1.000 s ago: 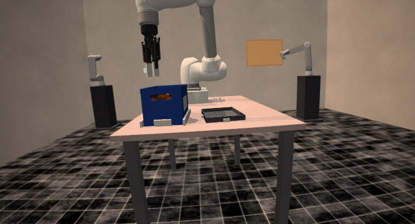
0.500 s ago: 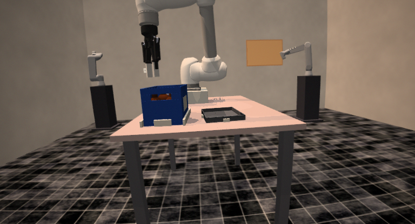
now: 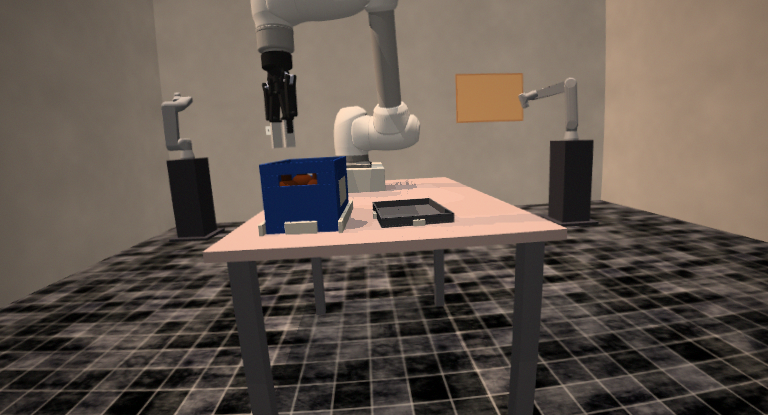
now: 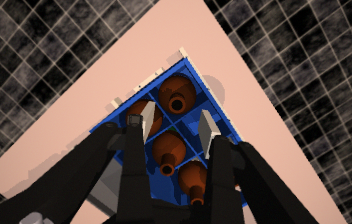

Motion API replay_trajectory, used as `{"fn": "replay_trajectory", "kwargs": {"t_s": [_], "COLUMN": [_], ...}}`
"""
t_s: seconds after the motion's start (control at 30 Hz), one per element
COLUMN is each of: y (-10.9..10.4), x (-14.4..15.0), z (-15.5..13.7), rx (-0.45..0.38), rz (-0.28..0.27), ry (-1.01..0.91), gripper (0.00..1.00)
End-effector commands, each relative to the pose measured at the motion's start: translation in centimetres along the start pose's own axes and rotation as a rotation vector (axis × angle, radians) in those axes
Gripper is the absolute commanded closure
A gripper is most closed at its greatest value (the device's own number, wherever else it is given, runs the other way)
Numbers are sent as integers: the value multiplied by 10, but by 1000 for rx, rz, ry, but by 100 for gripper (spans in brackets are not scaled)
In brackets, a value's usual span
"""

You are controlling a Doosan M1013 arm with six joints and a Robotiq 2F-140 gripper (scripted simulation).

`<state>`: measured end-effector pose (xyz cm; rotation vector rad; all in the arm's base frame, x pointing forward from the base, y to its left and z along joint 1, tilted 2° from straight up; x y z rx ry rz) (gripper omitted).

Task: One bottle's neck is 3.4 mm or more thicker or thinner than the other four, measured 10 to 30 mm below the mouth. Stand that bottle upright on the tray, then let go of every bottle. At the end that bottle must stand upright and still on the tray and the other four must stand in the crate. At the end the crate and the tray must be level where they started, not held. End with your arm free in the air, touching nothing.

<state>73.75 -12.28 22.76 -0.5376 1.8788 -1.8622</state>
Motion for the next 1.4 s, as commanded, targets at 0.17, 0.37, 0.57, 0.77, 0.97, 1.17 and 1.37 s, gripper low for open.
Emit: {"fn": "replay_trajectory", "kwargs": {"t_s": [0.17,0.37,0.57,0.77,0.97,1.17,1.37], "y": [10,18,22,27,29,30,30], "x": [0,0,0,0,0,0,0], "z": [0,0,0,0,0,0,0], "rx": [0,0,0,0,0,0,0], "rz": [0,0,0,0,0,0,0], "ry": [0,0,0,0,0,0,0], "gripper": [62,62,62,62,62,62,62]}}
Point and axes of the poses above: the point where the finger pads meet when closed, its own y axis out along the fingers, its own x axis across the jaws, z = x × y, the point moved 7 cm from there along -y, back along the fingers, and after that the axes turned 10 degrees about y, right-handed, at the moved point
